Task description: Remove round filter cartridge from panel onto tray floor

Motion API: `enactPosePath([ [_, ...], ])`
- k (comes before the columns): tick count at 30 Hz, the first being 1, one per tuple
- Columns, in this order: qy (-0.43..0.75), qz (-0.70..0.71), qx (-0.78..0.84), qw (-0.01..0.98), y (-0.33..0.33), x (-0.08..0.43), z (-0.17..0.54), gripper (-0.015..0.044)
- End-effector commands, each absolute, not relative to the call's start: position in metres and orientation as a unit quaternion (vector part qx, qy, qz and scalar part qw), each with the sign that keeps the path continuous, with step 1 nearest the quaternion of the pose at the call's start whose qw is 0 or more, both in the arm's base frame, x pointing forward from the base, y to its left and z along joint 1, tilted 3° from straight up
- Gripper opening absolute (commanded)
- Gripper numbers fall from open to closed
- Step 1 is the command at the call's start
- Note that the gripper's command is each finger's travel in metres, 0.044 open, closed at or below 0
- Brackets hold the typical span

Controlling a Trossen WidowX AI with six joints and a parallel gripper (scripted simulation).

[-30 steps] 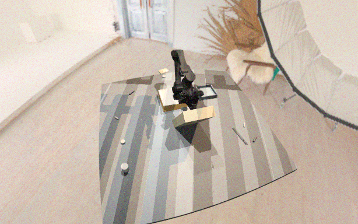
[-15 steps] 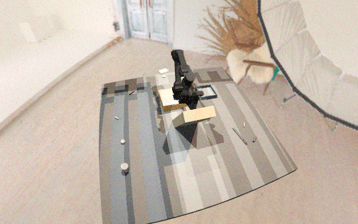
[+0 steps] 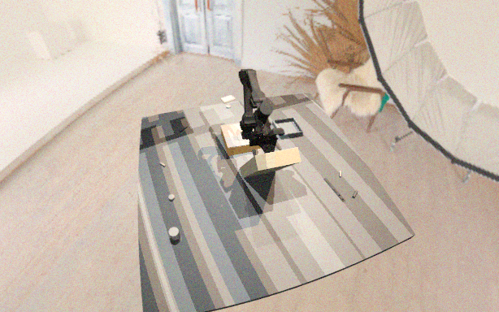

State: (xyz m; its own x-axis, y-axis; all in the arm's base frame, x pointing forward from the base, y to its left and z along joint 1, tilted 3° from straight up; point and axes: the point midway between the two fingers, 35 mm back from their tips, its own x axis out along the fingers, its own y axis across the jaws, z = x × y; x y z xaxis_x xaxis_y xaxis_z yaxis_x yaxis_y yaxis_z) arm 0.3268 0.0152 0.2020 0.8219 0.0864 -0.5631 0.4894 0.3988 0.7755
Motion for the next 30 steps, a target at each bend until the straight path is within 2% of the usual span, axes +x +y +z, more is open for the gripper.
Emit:
enactPosePath([
  [1,0.271,-0.13,0.535,0.79,0.0152,0.3279,0.1994,0.0103],
  [30,0.27,-0.13,0.535,0.79,0.0158,0.3339,0.1954,0.0103],
])
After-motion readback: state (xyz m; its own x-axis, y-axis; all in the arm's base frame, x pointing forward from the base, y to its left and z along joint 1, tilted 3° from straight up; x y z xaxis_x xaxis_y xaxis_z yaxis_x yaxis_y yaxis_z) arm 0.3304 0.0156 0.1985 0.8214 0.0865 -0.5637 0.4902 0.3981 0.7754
